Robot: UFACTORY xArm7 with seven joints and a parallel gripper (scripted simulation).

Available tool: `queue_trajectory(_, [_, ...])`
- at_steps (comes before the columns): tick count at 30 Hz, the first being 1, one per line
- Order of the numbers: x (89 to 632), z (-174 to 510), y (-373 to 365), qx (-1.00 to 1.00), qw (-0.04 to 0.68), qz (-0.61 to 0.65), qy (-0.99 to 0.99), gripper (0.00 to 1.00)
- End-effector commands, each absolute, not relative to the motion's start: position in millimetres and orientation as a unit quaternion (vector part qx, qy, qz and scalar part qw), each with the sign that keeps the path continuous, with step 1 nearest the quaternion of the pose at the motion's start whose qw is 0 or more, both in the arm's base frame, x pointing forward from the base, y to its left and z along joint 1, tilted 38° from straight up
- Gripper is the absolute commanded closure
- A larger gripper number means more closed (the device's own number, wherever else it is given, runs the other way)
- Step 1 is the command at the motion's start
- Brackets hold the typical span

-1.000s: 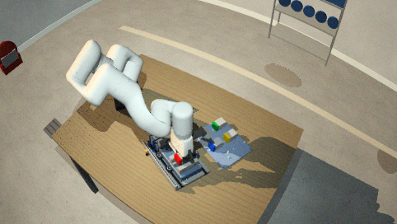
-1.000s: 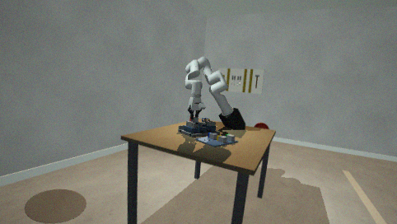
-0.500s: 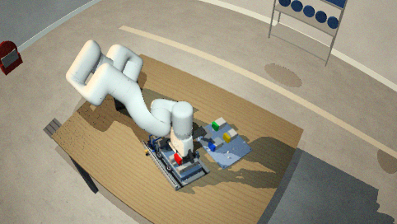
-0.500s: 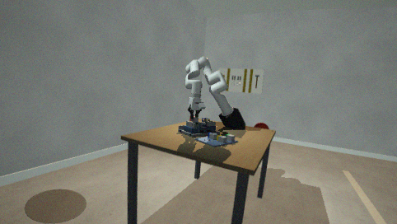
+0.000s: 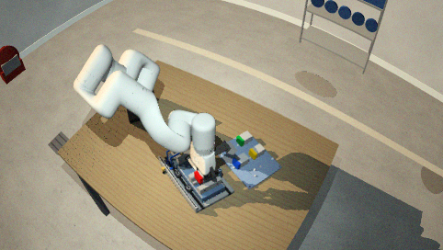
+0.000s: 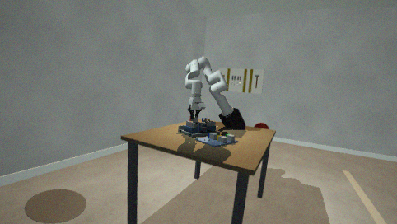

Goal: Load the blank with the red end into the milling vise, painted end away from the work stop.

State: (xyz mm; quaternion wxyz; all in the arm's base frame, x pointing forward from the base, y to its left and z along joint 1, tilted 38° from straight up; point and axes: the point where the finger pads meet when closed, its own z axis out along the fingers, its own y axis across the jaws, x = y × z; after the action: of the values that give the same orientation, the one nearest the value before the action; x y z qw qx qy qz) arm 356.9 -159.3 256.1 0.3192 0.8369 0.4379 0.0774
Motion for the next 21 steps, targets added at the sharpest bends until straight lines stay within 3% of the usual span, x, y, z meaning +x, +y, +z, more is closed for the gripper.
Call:
queue_trajectory(1, [357.8,257.1,-159.2,0.836,0.32,0.079,0.438,1.0])
queue_trajectory(21, [358.6,255.5,-160.1,0.836,0.32,0.079,0.438,1.0])
